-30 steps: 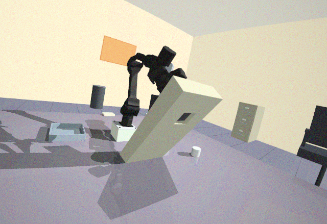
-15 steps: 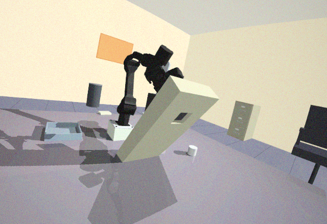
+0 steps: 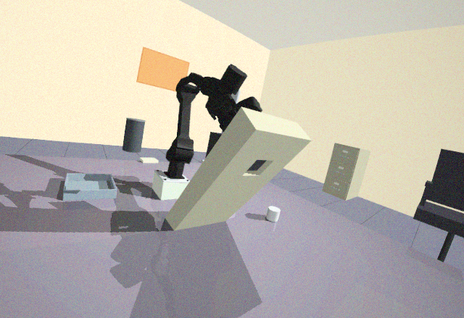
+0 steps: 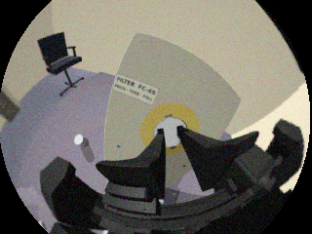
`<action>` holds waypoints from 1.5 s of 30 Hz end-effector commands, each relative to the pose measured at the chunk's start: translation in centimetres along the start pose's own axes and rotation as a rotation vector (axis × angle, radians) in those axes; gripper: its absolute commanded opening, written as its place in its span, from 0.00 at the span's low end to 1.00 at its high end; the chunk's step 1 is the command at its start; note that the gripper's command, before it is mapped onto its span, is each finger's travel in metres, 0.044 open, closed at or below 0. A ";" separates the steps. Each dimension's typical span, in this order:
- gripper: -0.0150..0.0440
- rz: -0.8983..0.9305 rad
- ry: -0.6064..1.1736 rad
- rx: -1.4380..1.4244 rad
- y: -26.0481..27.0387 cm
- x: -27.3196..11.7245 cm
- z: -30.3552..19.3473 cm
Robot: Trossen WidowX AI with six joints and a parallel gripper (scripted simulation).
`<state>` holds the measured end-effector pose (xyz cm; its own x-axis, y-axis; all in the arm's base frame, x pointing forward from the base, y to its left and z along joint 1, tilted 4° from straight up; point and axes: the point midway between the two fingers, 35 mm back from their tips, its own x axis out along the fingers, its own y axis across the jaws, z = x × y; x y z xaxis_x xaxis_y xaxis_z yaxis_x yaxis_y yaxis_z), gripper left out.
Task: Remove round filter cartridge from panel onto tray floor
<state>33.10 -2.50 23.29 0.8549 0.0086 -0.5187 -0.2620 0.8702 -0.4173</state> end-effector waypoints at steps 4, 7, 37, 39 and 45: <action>0.42 0.003 0.010 0.005 0.1 0.4 -0.3; 0.42 0.003 0.010 0.005 0.1 0.5 -0.3; 0.38 -0.001 0.002 0.000 0.0 0.5 -0.1; 0.36 -0.001 0.002 0.000 0.0 0.5 -0.1; 0.25 -0.001 0.002 0.000 0.0 0.5 -0.1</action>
<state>33.49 -2.42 22.90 0.8532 0.0105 -0.5214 -0.2647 0.8702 -0.4156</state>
